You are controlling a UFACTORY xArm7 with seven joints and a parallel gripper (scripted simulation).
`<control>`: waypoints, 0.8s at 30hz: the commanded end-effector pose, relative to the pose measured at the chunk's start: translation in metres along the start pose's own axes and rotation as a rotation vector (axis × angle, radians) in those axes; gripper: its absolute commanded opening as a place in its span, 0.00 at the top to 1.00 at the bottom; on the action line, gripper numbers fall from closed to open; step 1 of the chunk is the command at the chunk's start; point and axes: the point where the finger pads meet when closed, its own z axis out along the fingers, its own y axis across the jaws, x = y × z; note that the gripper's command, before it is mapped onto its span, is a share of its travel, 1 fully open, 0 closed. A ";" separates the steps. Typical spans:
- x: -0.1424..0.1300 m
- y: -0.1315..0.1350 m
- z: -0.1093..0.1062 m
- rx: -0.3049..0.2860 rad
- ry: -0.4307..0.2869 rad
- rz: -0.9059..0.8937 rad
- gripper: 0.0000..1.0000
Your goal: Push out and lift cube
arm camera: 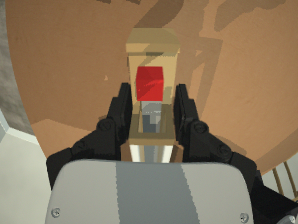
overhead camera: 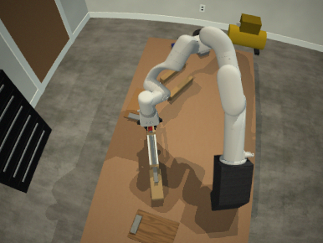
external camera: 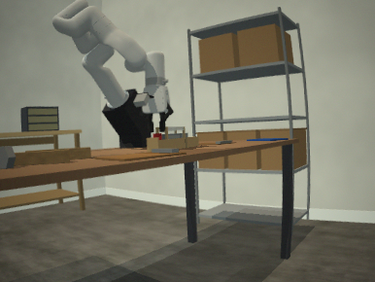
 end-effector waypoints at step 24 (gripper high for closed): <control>0.000 -0.005 0.025 0.010 0.002 0.000 0.57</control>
